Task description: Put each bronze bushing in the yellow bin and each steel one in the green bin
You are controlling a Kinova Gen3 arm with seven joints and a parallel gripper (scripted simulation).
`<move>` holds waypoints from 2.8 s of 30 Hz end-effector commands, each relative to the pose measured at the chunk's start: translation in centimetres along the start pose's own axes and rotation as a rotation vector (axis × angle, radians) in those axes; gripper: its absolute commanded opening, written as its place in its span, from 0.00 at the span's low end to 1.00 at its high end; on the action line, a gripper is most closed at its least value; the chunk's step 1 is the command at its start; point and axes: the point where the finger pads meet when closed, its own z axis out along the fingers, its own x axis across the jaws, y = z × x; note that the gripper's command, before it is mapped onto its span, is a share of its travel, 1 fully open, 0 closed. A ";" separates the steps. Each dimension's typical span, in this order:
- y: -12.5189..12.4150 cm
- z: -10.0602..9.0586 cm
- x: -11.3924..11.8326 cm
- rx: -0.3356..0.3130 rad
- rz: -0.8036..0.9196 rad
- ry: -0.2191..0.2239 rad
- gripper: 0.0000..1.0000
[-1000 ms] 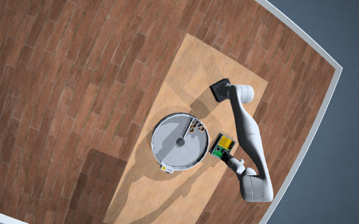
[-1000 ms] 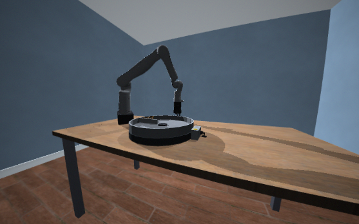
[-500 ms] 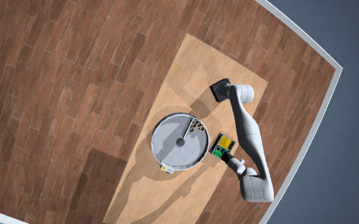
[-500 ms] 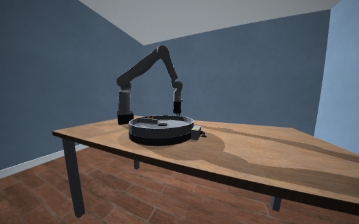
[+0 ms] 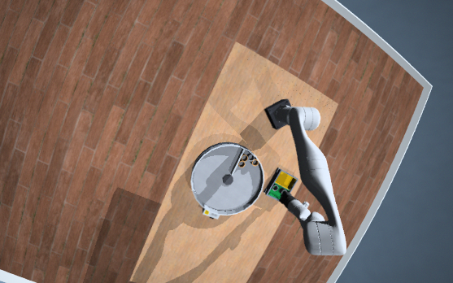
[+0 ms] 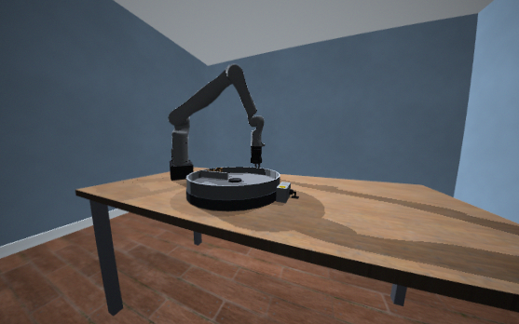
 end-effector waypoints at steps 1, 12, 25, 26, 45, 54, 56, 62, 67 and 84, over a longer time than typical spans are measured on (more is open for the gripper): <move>0.0 -0.2 0.1 0.002 0.001 0.003 0.47; 0.0 -0.5 0.1 0.002 0.001 0.003 0.47; 0.0 -0.9 0.1 0.002 0.000 0.003 0.47; 0.0 -1.0 0.1 0.002 0.001 0.003 0.47; 0.0 -1.4 0.1 0.002 0.000 0.003 0.47; 0.0 -1.7 0.1 0.002 0.001 0.003 0.47; 0.0 -1.7 0.1 0.002 0.001 0.003 0.47; 0.0 -1.7 0.1 0.002 0.001 0.003 0.47; 0.0 -2.0 0.1 0.002 0.001 0.003 0.47; 0.0 -5.4 0.1 0.002 0.000 0.003 0.47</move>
